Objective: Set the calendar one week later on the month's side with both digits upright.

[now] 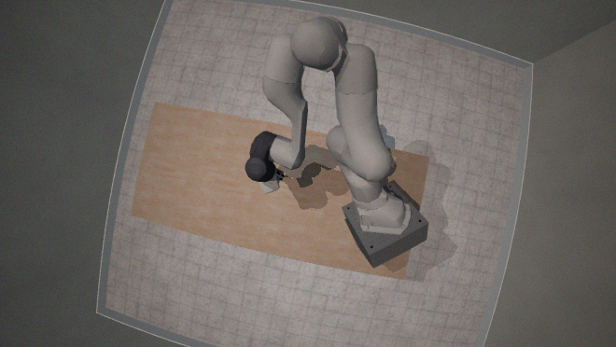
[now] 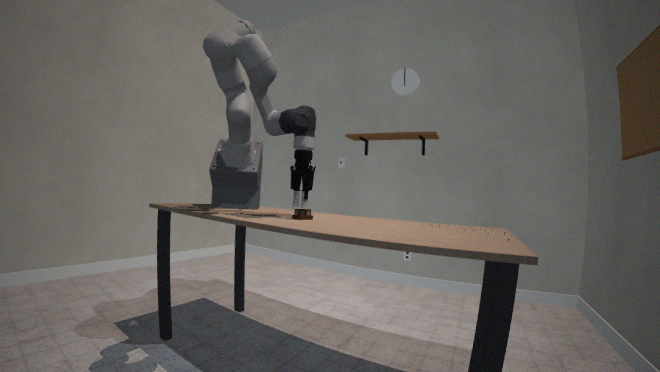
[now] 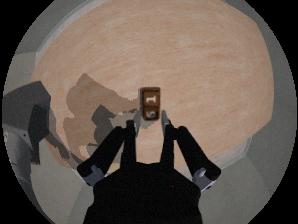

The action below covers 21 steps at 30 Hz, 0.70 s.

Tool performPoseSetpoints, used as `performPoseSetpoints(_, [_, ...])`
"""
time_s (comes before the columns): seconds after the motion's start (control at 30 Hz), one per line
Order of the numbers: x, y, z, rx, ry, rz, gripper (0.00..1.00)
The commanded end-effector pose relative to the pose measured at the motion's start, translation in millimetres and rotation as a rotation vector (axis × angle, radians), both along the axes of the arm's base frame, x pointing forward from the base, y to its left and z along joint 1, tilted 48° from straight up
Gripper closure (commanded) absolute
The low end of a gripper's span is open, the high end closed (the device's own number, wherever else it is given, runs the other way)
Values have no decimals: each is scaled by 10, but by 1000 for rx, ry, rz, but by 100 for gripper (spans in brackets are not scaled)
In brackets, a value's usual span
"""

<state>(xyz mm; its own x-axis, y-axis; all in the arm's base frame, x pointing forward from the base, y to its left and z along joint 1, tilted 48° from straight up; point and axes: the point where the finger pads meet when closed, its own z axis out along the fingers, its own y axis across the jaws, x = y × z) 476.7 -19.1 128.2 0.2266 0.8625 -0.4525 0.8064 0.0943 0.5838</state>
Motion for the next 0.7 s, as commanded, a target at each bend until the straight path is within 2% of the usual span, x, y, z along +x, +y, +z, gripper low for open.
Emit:
performPoseSetpoints(0.0, [23, -13, -20, 5, -3, -3, 71])
performPoseSetpoints(0.67, [163, -140, -194, 5, -3, -3, 71])
